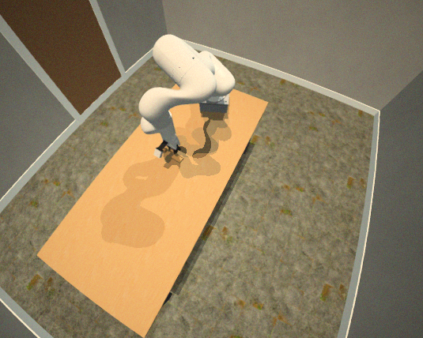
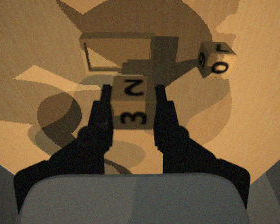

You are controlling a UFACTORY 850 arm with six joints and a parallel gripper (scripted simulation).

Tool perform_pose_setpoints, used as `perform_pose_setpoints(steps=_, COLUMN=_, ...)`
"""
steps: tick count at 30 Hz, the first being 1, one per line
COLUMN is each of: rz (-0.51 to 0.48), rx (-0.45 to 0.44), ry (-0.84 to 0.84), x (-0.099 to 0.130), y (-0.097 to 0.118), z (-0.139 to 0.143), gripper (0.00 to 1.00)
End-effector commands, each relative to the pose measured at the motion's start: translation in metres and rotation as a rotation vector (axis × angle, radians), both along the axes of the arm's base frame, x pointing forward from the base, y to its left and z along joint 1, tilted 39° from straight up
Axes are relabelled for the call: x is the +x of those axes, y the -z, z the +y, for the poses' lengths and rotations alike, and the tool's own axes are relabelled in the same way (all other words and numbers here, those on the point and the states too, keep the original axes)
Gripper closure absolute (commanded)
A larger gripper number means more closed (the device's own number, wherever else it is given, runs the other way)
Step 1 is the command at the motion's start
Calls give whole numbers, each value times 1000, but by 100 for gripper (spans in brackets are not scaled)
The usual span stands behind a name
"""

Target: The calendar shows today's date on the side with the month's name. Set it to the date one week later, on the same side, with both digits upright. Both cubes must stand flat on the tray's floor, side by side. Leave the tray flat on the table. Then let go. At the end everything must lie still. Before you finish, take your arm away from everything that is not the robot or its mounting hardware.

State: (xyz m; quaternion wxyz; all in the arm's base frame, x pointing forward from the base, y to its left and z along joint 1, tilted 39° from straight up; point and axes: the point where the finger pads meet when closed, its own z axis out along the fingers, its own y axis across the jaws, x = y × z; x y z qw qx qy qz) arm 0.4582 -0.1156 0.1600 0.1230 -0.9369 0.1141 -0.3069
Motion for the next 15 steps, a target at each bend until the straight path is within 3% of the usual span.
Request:
perform_pose_setpoints(steps=1, rz=-4, rx=-2, ry=2, x=10, y=11, z=2, gripper=71)
perform_pose_setpoints(steps=15, rz=-4, rx=-2, ry=2, x=16, y=19, z=3, gripper=71)
